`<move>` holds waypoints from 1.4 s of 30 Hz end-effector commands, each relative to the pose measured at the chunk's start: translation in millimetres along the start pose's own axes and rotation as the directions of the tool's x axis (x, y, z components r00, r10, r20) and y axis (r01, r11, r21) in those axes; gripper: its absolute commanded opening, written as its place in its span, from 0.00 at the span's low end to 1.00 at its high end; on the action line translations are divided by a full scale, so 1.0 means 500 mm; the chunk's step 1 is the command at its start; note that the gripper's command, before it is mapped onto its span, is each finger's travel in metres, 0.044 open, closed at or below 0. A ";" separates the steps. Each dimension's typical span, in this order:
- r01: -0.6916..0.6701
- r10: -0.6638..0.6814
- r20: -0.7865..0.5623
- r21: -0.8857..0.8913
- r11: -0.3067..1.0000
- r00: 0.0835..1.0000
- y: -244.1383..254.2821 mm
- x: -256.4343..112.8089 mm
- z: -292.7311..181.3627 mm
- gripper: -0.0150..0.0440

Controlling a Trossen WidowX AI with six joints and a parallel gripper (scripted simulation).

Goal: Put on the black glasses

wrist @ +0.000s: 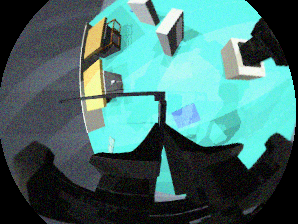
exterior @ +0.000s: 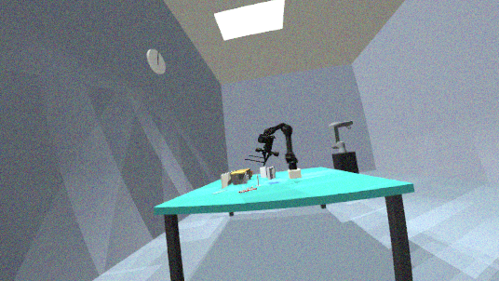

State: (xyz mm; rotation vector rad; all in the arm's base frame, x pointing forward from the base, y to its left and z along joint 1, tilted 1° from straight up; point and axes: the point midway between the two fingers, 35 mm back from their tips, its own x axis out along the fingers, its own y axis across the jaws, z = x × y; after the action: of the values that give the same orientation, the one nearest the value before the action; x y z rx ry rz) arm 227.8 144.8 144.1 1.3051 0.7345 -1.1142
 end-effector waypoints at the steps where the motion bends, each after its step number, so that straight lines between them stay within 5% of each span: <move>1: 0.043 -0.043 0.006 -0.023 0.999 0.999 0.004 0.020 0.022 0.25; 42: 0.297 -0.328 -0.158 -0.190 0.936 0.932 0.023 0.162 0.262 0.25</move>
State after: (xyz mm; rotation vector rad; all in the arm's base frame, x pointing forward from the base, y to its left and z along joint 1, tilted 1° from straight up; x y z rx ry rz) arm 247.9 6.8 99.9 1.1836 1.1537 -1.1784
